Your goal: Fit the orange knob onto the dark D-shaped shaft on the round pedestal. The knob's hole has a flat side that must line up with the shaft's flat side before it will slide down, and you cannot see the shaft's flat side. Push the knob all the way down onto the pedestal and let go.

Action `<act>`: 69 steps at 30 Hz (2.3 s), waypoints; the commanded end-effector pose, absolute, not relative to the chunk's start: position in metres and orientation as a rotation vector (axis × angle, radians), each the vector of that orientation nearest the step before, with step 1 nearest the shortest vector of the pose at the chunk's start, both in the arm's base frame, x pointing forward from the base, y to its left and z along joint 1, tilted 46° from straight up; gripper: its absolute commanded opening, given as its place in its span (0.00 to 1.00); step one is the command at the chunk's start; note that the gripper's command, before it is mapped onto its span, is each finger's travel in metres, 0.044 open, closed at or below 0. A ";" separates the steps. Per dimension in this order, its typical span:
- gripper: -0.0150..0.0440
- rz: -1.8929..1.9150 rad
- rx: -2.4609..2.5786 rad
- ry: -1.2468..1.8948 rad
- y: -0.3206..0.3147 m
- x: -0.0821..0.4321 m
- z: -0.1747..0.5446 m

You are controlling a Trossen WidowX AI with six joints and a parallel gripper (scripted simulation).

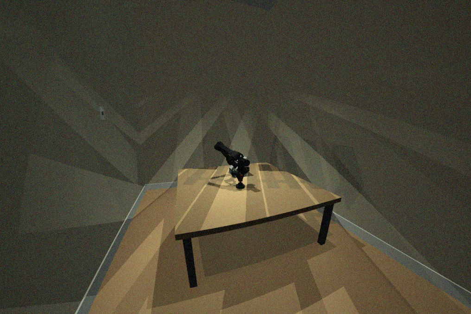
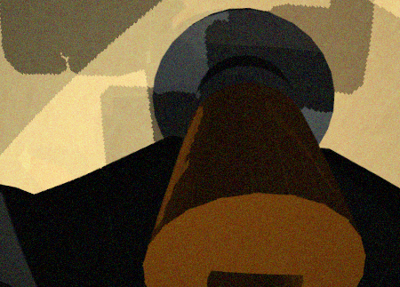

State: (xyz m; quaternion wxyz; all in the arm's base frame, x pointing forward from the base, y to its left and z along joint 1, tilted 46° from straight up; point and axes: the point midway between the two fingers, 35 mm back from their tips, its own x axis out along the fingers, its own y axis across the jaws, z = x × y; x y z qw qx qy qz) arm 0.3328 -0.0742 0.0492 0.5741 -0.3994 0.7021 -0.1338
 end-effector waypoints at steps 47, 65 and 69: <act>0.25 -0.103 -1.125 1.710 -0.074 0.333 0.048; 0.25 -0.103 -1.125 1.710 -0.077 0.332 0.047; 0.25 -0.103 -1.125 1.710 -0.076 0.332 0.047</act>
